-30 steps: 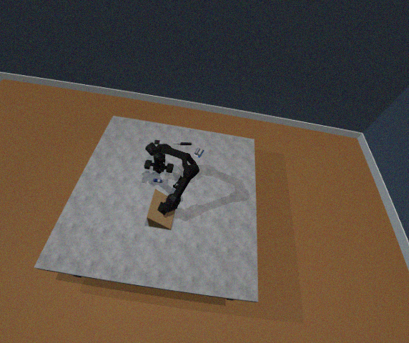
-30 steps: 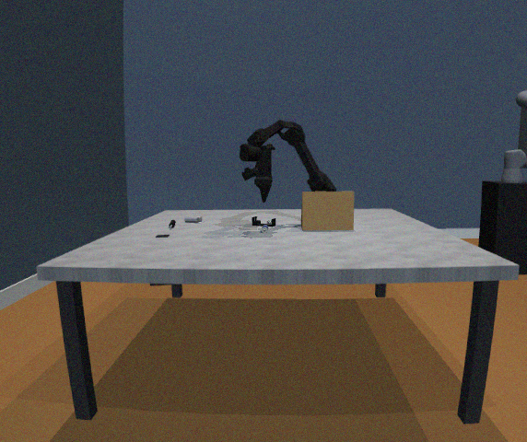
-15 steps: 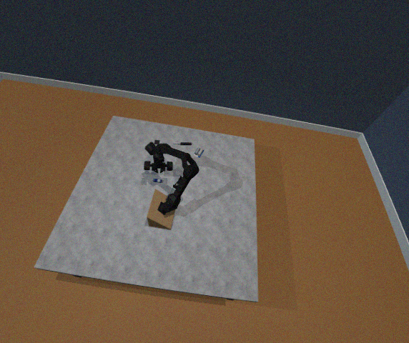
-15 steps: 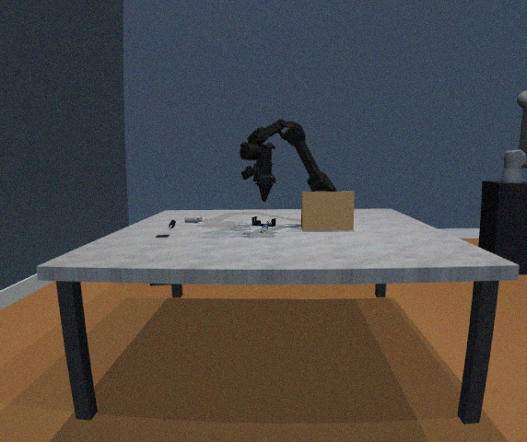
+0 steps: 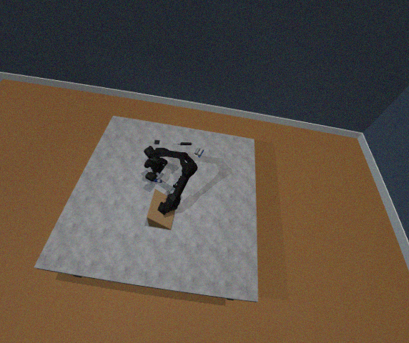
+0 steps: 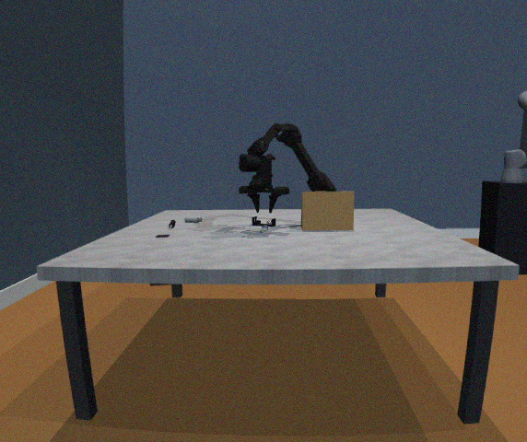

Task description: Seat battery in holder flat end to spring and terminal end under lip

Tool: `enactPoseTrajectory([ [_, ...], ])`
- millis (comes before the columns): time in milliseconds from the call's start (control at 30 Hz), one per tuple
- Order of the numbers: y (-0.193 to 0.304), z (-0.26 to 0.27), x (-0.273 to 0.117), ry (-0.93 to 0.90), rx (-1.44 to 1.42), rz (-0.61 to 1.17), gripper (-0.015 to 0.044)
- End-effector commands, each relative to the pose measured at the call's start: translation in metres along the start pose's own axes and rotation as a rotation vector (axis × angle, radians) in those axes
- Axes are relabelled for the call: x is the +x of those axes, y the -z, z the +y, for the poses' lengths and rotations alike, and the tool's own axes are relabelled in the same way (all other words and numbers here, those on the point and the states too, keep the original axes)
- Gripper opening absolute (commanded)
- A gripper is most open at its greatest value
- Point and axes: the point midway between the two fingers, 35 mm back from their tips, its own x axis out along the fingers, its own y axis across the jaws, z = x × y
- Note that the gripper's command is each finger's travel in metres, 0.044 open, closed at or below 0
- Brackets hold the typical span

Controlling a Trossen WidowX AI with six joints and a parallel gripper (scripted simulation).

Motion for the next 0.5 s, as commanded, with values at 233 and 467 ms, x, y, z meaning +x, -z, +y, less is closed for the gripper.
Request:
enactPoseTrajectory([
  [233, 0.0003, 0.0032, 0.0203, -0.007, -0.362, 0.018, 0.024],
  [467, 0.0, 0.0028, 0.0292, -0.007, -0.363, 0.018, 0.024],
])
